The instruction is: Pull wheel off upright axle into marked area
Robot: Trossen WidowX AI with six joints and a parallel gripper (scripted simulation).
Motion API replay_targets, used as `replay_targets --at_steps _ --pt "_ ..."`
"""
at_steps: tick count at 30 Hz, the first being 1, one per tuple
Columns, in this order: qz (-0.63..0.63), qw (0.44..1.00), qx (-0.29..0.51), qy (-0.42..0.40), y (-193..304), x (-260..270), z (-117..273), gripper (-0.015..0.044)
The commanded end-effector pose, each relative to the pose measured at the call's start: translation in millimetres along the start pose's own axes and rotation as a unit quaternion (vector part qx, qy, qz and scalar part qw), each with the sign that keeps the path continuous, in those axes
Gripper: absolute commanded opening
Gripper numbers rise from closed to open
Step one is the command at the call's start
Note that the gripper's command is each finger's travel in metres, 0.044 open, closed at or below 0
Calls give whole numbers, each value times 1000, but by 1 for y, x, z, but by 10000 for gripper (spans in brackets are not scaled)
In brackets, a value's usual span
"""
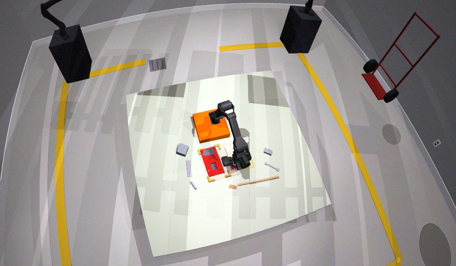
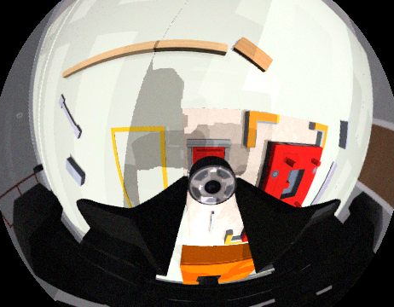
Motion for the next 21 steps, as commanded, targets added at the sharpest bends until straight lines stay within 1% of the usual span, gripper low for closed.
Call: replay_targets --at_steps 1,21 --pt "-1 1000 -3 0 0 0 5 0" --pt "0 1000 -3 0 0 0 12 0"
Point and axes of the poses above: the point midway between the two fingers, 35 mm back from their tips, its own z axis back along the fingers, its own x axis across the jaws, y = z × x, the point moved 9 cm from there along z, back along the fingers, and after that the axes turned 9 degrees about z, right-handed, at the moved point
